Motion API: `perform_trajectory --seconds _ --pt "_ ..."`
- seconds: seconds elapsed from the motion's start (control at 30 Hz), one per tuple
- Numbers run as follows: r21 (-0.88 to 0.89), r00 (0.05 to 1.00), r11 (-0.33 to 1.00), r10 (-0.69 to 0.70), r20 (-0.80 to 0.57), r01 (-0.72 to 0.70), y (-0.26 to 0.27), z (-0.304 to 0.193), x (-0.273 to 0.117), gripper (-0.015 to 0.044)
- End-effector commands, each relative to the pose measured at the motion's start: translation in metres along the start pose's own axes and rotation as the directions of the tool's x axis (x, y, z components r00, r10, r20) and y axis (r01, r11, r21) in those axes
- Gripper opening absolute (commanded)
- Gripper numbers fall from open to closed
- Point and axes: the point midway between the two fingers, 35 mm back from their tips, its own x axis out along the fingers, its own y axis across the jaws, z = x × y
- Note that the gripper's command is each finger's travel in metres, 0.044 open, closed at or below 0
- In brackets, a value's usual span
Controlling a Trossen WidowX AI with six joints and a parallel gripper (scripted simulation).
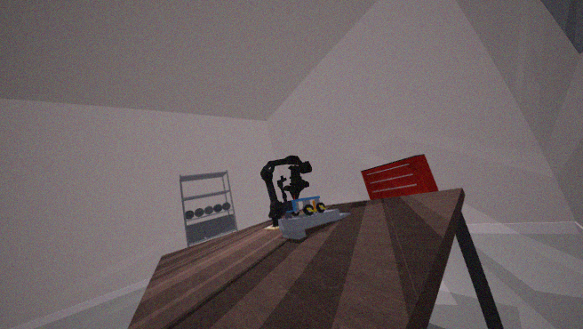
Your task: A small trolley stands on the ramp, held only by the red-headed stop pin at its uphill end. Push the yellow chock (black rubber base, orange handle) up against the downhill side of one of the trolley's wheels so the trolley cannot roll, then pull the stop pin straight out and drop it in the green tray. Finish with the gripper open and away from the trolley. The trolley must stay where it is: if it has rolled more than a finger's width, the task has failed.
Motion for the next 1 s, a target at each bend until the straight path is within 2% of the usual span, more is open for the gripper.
perform_trajectory --seconds 0.0,0.4,0.57,0.97 --pt "0.0 1.0 1.0 0.001 0.004 -0.001 0.001 0.016 -0.002 0.0" --pt "0.0 1.0 1.0 0.002 0.008 -0.002 0.004 0.061 -0.007 0.0" --pt "-0.006 1.0 1.0 0.001 0.009 -0.001 0.004 0.064 -0.007 0.0" --pt "-0.333 0.997 0.942 -0.022 0.069 0.044 0.005 0.062 -0.007 0.0"
